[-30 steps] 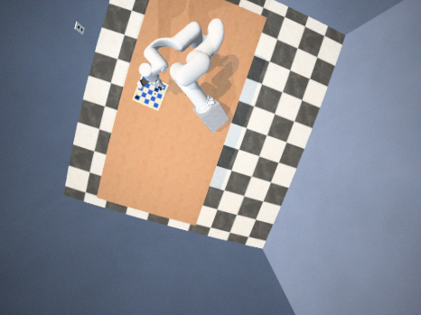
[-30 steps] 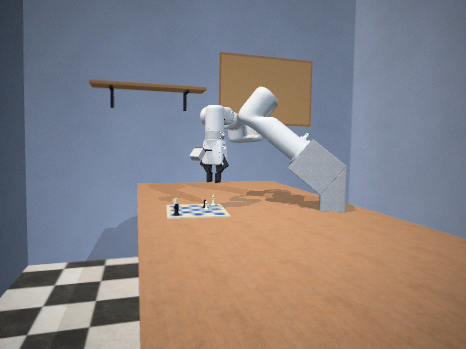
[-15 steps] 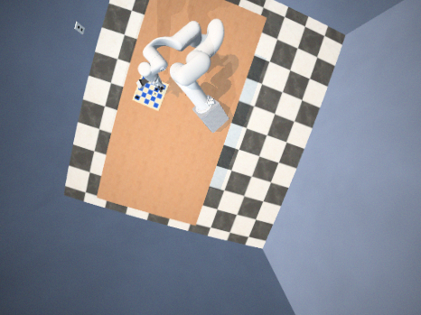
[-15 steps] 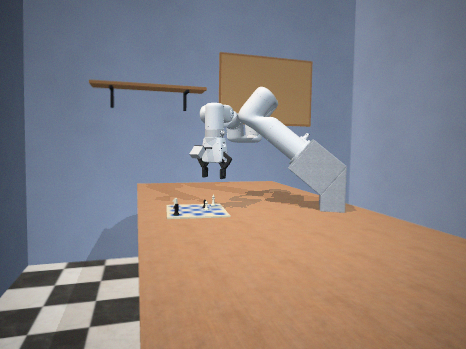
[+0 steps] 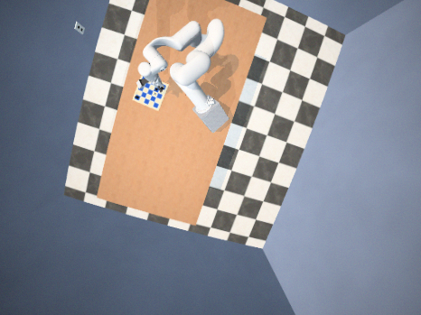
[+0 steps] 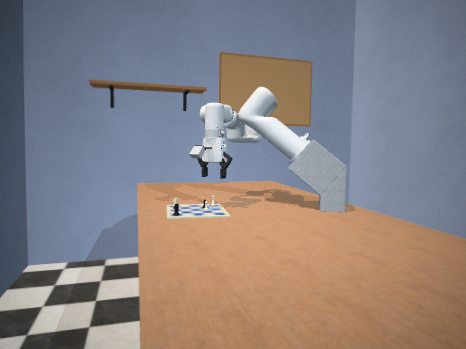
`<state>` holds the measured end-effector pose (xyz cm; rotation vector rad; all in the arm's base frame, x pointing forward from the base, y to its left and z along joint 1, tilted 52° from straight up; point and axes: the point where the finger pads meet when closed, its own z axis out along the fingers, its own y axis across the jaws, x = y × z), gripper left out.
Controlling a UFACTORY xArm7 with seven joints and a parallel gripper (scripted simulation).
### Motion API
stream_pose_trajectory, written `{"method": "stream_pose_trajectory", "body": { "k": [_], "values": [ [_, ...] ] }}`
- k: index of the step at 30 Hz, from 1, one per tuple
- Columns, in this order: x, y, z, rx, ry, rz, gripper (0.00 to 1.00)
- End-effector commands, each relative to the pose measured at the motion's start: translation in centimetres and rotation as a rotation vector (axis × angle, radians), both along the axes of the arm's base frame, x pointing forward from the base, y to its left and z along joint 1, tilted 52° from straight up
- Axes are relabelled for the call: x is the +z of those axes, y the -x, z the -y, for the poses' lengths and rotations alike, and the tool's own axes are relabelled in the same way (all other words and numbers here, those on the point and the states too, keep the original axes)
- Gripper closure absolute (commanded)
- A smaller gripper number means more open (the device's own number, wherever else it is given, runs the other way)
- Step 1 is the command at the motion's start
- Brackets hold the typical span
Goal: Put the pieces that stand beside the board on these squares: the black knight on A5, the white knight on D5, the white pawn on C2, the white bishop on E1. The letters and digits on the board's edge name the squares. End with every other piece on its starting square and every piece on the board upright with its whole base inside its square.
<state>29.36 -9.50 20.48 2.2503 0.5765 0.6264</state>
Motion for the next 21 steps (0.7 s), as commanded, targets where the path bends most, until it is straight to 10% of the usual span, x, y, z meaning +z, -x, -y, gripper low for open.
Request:
{"method": "stream_pose_trajectory", "body": {
  "k": [1,21],
  "values": [
    [0.1,0.0,0.0,0.0,0.001,0.001,0.0],
    [3.3,3.0,-2.7,0.0,0.001,0.001,0.0]
  ]
}}
